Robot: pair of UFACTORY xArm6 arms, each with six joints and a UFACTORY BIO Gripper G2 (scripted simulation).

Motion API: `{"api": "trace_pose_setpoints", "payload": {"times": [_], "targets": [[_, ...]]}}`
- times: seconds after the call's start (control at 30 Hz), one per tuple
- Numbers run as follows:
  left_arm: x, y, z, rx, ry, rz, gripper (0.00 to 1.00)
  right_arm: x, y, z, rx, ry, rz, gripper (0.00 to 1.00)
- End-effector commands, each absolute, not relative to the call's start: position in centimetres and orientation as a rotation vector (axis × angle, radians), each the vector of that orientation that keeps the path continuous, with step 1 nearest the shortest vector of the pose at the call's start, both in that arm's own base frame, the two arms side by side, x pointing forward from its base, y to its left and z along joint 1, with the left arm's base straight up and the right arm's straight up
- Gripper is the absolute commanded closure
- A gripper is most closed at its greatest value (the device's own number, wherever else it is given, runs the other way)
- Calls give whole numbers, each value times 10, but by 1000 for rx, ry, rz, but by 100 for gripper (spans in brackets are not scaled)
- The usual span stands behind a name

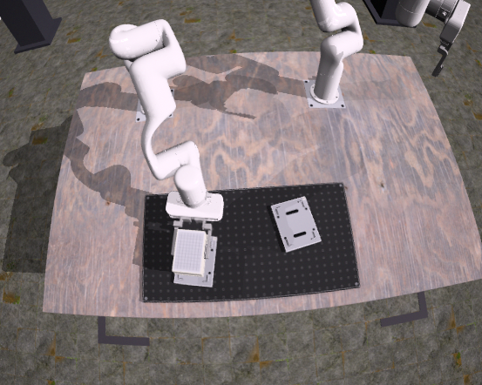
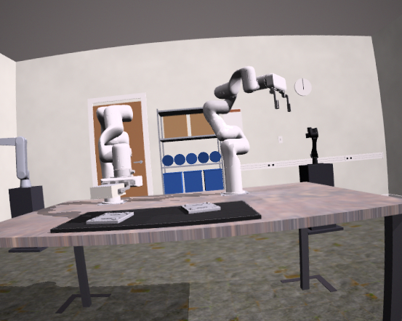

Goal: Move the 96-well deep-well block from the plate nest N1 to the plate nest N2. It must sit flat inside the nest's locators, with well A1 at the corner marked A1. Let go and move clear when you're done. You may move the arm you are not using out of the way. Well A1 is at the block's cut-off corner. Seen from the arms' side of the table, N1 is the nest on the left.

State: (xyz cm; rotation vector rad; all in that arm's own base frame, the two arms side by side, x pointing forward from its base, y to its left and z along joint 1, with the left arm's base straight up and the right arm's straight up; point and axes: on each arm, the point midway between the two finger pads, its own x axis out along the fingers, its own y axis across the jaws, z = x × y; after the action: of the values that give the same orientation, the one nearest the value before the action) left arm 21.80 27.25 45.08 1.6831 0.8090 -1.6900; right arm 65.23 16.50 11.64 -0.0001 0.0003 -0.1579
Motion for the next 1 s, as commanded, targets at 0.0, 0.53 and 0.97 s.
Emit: {"api": "trace_pose_setpoints", "payload": {"times": [0.0, 0.53, 0.97], "targets": [[218, 273, 452, 1686, 810, -1688, 0, 653, 166, 111, 2, -4, -158, 100], [218, 273, 452, 1686, 810, -1688, 0, 654, 166, 88, 2, -4, -158, 100], [218, 273, 452, 1686, 810, -1688, 0, 654, 166, 70, 2, -4, -158, 100]]}}
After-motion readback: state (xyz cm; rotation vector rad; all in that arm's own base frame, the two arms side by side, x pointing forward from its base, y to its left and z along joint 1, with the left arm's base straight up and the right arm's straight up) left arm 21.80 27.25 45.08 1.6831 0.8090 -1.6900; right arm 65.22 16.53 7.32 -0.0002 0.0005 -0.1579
